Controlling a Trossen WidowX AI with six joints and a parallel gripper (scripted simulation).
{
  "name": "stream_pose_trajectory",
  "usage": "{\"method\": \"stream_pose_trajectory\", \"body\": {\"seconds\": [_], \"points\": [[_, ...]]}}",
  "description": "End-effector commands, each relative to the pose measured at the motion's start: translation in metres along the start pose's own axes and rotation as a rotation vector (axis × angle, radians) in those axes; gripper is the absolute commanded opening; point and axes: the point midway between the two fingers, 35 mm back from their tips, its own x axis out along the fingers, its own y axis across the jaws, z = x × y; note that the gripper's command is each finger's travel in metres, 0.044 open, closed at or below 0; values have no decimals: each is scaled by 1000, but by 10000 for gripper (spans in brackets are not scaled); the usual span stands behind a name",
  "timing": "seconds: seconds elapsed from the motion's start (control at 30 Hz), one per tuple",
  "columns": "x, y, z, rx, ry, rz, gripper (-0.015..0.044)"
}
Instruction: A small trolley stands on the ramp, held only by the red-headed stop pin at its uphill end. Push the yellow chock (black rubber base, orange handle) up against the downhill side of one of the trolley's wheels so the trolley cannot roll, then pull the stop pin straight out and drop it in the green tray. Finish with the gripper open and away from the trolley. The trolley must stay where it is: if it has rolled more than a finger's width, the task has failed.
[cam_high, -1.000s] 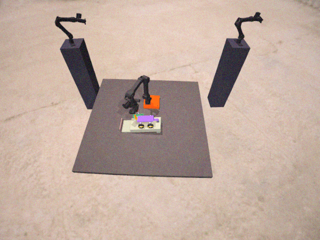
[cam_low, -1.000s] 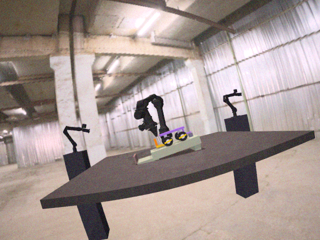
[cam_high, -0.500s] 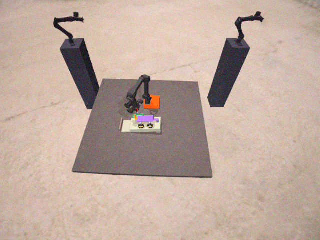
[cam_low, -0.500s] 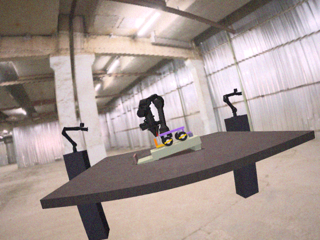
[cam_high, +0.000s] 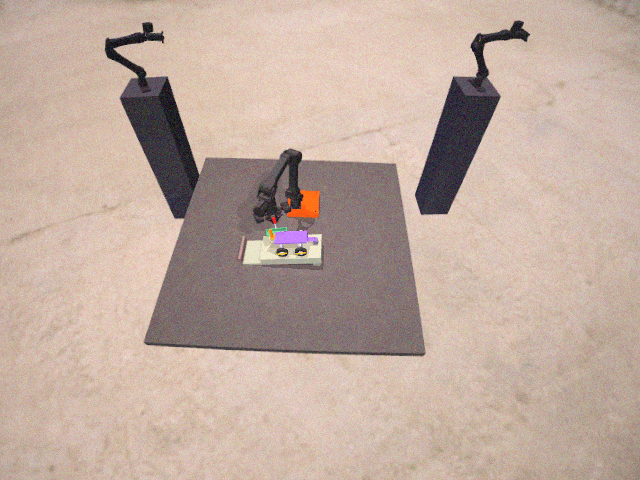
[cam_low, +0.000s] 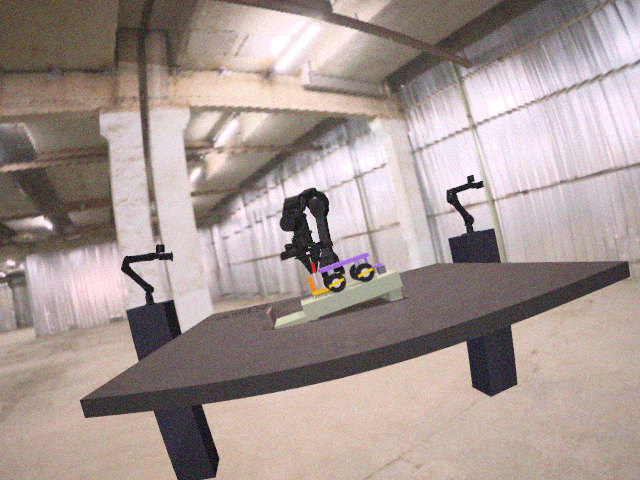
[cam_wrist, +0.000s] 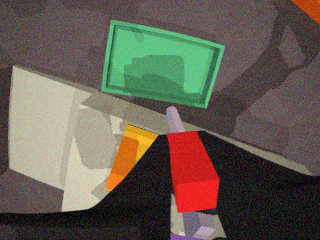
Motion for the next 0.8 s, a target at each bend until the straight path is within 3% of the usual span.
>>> {"method": "stream_pose_trajectory", "body": {"seconds": [0.0,0.17,0.77], "points": [[-1,0,-1,148,-10,34,0],[-1,-1,-2,279,-15,61,0],[18,-9,18,290,-18,62,0]]}}
